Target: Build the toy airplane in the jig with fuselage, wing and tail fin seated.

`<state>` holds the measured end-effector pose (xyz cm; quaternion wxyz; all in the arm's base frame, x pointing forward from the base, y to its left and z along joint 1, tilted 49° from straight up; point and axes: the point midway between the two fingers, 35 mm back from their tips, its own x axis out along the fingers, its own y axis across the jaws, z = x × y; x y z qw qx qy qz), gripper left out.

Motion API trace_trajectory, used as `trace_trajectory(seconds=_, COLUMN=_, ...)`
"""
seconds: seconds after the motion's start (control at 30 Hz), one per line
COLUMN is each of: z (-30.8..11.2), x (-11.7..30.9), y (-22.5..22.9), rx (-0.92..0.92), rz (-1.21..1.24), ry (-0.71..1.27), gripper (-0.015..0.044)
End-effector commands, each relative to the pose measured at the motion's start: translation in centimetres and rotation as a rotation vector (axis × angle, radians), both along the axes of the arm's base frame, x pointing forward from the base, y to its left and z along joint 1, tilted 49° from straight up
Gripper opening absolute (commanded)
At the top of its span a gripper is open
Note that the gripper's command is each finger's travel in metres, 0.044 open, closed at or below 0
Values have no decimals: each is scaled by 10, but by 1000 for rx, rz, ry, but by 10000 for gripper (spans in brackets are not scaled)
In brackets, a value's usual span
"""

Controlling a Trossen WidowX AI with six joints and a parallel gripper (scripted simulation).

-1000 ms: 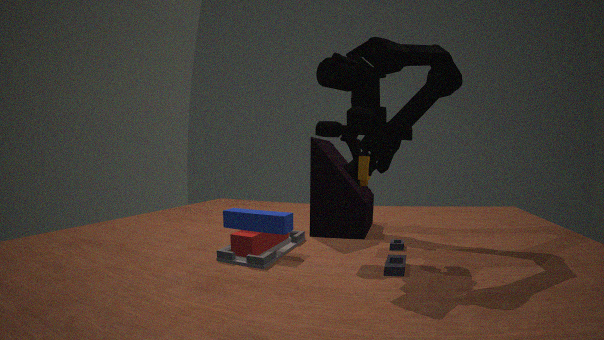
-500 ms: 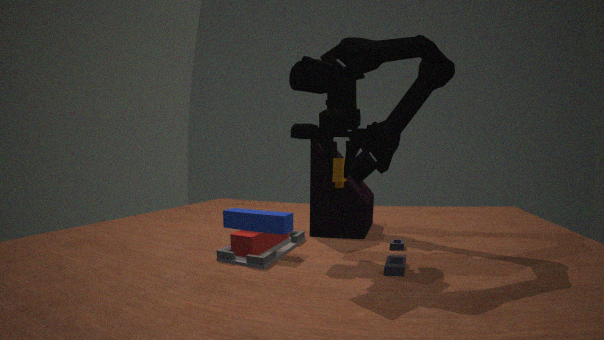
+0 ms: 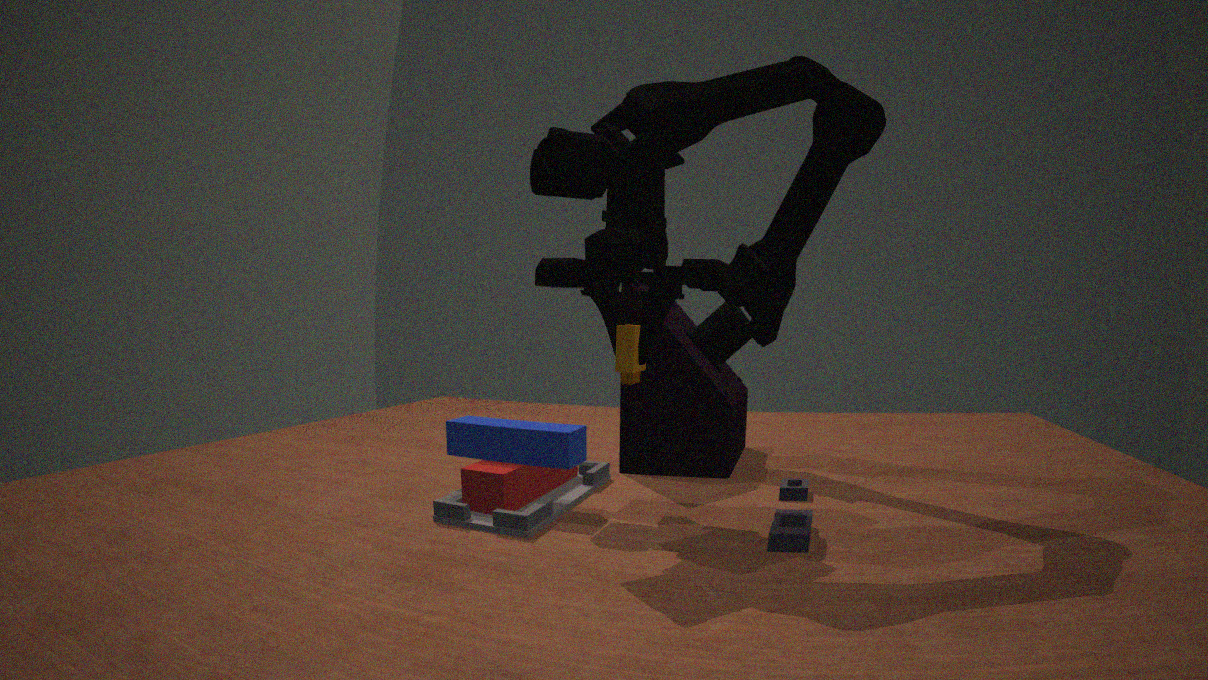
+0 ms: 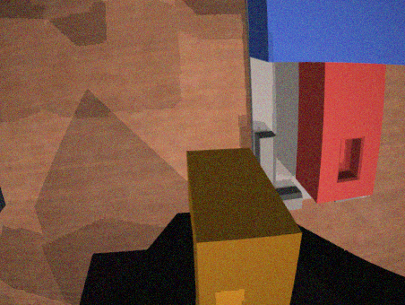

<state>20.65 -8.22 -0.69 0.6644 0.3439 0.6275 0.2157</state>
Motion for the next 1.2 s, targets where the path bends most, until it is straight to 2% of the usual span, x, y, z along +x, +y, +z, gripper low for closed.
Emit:
trace_trajectory(seconds=0.0, z=-14, x=-2, y=-9, rx=-8, rz=7, ry=-5, gripper=0)
trace_trajectory(seconds=1.0, z=-97, x=-32, y=-34, rx=15, rz=18, ry=-24, gripper=0)
trace_trajectory(seconds=1.07, z=-97, x=-32, y=-35, rx=15, rz=18, ry=-24, gripper=53)
trace_trajectory(seconds=1.17, z=-97, x=-32, y=-35, rx=15, rz=18, ry=-24, gripper=65)
